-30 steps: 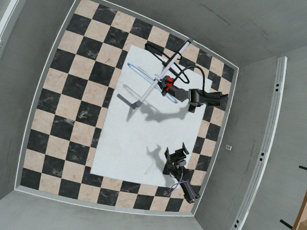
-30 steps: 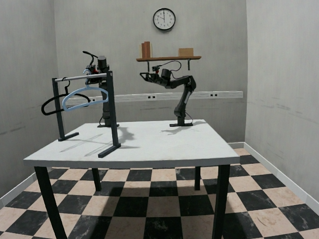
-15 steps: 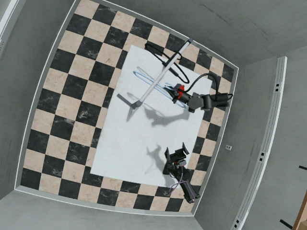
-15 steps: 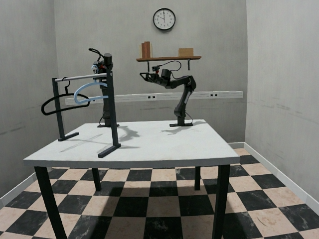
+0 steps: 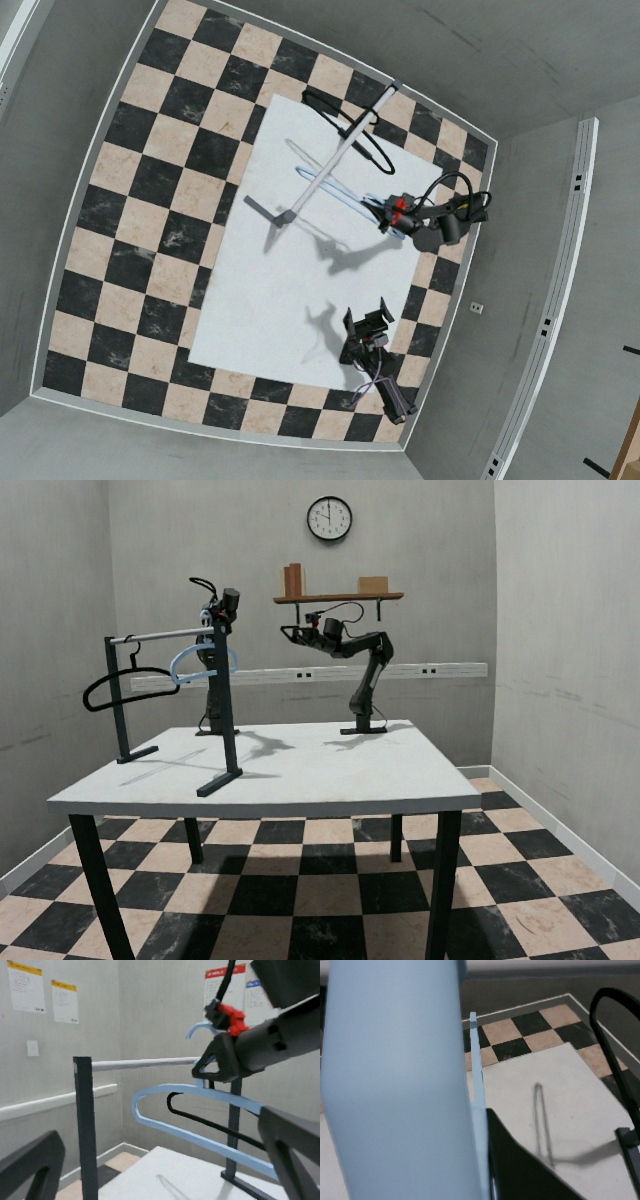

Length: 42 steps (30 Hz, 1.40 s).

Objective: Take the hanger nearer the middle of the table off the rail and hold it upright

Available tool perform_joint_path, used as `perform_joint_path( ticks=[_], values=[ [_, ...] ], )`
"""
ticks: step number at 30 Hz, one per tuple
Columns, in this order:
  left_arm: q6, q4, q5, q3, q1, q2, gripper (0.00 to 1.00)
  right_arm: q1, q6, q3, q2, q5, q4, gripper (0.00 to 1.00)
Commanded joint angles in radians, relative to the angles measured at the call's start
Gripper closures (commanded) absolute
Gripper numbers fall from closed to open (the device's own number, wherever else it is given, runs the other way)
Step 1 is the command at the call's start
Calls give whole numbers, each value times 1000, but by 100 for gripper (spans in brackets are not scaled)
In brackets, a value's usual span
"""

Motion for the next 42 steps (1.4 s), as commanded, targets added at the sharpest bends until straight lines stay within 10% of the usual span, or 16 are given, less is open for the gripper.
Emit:
perform_joint_path(
  ticks=[1,42],
  values=[
    [-2,16,-6,6,-1,-1,0,35,64,1,-49,99,-24,100],
    [-9,-257,129,85,65,-77,0,78,136,15,-23,189,-72,100]
  ],
)
